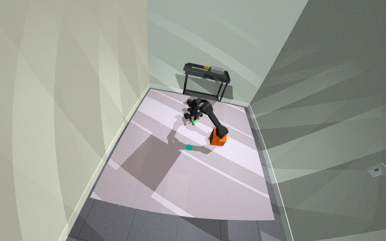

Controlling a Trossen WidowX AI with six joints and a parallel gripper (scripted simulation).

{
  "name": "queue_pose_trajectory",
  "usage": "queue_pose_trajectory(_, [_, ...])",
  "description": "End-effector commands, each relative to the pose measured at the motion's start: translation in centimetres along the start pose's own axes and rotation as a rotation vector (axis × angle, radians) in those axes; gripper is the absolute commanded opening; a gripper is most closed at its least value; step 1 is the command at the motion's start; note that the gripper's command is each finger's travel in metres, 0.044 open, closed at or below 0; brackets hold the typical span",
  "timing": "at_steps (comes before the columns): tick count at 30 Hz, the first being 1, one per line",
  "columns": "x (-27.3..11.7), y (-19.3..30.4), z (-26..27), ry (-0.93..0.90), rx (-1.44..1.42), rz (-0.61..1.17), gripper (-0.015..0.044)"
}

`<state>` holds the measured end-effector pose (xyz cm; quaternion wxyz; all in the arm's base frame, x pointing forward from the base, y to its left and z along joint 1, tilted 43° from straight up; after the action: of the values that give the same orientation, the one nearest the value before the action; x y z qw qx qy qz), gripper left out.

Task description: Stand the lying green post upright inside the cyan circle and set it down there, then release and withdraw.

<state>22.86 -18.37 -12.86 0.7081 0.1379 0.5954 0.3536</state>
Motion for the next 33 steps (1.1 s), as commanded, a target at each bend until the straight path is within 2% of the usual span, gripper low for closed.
queue_pose_trajectory(1, [0.3, 0.1, 0.0, -0.004, 0.006, 0.002, 0.0101])
queue_pose_trajectory(4, [0.3, 0.1, 0.0, -0.004, 0.006, 0.002, 0.0023])
queue_pose_trajectory(11, [-0.1, 0.0, 0.0, -0.004, 0.007, 0.002, 0.0023])
queue_pose_trajectory(33, [-6.9, -0.4, 0.2, -0.002, 0.008, -0.002, 0.0023])
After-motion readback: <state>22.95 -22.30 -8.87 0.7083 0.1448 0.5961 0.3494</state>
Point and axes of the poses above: the point midway between the two fingers, 35 mm back from their tips, its own x axis out along the fingers, its own z axis across the jaws, y = z × x, the point moved 10 cm from there along -x, back along the fingers
